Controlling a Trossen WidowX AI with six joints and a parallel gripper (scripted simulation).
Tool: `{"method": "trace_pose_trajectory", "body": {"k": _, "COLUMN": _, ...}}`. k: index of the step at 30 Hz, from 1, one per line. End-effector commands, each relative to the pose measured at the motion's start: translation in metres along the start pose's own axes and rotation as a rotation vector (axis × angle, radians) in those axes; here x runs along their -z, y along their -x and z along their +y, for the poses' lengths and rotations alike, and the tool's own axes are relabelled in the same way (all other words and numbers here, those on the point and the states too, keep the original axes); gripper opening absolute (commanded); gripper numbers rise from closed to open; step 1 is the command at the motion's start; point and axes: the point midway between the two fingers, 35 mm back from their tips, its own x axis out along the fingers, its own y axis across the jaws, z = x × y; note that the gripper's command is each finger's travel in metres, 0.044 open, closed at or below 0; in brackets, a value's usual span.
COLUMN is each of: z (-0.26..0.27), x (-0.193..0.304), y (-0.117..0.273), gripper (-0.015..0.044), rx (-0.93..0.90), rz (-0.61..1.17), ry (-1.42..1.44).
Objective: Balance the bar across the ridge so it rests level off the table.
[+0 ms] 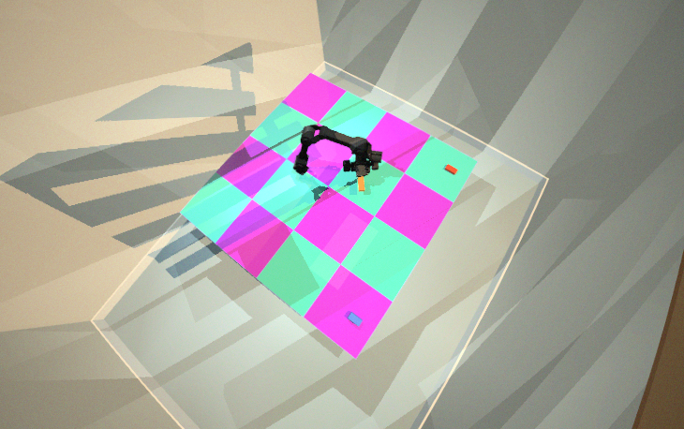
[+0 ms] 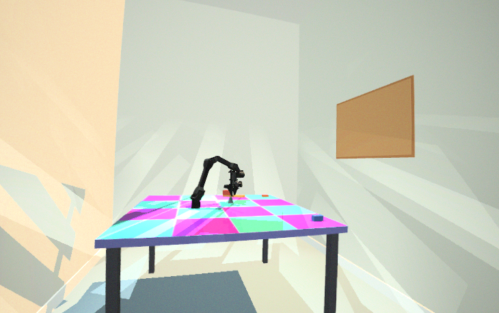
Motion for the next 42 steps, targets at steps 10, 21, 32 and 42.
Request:
{"method": "trace_pose_trajectory", "body": {"k": 10, "z": -0.0001, "x": 0.0006, "y": -0.0024, "gripper": 0.0000, "rx": 0.000, "rz": 0.003, "ry": -0.003}}
{"method": "trace_pose_trajectory", "body": {"k": 21, "z": -0.0002, "x": 0.0005, "y": -0.0033, "gripper": 0.0000, "rx": 0.000, "rz": 0.003, "ry": -0.003}}
{"method": "trace_pose_trajectory", "body": {"k": 32, "z": -0.0004, "x": 0.0005, "y": -0.0043, "gripper": 0.0000, "rx": 0.000, "rz": 0.003, "ry": -0.003}}
{"method": "trace_pose_trajectory", "body": {"k": 42, "z": -0.0004, "x": 0.0004, "y": -0.0051, "gripper": 0.0000, "rx": 0.000, "rz": 0.003, "ry": -0.003}}
